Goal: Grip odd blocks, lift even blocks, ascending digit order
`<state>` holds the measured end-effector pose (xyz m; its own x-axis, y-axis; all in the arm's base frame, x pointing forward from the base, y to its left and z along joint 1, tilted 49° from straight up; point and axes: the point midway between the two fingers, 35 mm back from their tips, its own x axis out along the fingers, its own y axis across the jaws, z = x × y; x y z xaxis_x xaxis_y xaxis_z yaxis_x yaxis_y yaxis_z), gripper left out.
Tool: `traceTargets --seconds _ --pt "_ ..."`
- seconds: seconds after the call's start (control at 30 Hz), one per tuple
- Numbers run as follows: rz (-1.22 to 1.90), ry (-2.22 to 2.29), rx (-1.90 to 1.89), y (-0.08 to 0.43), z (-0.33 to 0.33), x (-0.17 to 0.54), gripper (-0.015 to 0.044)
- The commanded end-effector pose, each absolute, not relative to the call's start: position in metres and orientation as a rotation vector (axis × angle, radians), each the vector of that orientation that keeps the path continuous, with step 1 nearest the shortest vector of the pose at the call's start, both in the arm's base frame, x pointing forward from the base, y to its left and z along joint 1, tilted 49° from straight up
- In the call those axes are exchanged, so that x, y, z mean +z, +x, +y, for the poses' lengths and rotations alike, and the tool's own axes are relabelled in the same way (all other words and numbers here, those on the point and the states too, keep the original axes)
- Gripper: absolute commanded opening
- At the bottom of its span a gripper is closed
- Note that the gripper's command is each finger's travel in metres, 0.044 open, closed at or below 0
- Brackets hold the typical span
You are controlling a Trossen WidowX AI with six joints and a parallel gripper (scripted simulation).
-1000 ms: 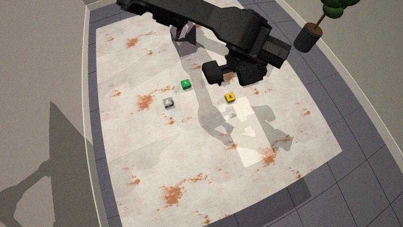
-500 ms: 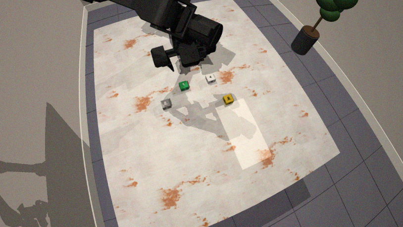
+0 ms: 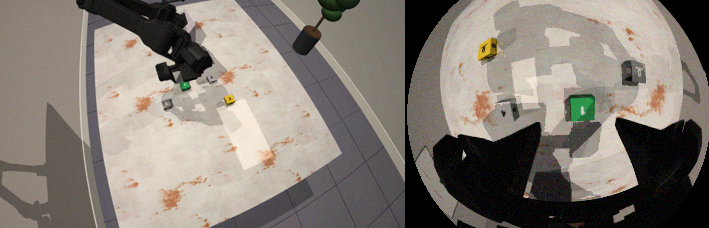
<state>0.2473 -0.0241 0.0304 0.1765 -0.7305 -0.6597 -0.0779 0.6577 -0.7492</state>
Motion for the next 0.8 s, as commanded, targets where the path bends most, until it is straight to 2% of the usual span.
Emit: traceTargets --seconds 0.0,0.77 --pt "1.332 -0.774 -0.529 0.247 -0.03 0.026 0.04" --pt "1.331 -0.776 -0.531 0.253 -0.056 0.003 0.04"
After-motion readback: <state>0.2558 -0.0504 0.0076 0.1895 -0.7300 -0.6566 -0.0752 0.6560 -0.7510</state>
